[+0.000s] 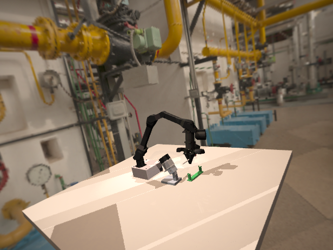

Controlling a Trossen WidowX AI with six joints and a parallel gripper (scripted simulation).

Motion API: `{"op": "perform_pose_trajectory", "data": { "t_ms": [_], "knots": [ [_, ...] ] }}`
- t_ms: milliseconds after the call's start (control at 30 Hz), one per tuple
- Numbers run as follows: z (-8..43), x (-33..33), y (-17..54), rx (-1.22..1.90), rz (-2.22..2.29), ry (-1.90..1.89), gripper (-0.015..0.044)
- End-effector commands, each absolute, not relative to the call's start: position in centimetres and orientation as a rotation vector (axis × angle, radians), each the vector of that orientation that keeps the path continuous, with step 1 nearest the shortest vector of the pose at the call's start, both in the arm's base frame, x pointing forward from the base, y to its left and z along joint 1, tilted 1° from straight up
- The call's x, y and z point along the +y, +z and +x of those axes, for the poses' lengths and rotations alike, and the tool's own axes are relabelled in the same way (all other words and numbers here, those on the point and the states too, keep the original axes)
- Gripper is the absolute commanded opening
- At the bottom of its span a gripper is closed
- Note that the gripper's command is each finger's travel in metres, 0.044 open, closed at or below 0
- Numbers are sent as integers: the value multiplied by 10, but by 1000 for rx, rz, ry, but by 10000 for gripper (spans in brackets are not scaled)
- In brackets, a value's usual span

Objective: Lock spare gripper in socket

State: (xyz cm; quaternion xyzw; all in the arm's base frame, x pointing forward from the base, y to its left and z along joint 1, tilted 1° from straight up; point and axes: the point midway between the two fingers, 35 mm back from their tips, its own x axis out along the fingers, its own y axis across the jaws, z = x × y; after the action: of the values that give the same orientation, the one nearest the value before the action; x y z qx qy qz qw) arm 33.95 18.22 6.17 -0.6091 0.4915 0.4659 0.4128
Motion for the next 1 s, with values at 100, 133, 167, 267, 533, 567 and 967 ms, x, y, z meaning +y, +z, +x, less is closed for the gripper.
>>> {"op": "perform_pose_trajectory", "data": {
  "t_ms": [100,133,167,267,533,567,967],
  "knots": [
    [319,181,68,1226,-1538,1175,0],
    [316,181,68,1224,-1540,1176,0],
    [313,181,69,1223,-1542,1178,0],
    [304,180,70,1219,-1547,1182,0],
    [281,176,73,1210,-1561,1194,0],
    [278,175,73,1208,-1563,1195,0],
    [270,175,49,1204,-1568,1205,0]
  ]
}}
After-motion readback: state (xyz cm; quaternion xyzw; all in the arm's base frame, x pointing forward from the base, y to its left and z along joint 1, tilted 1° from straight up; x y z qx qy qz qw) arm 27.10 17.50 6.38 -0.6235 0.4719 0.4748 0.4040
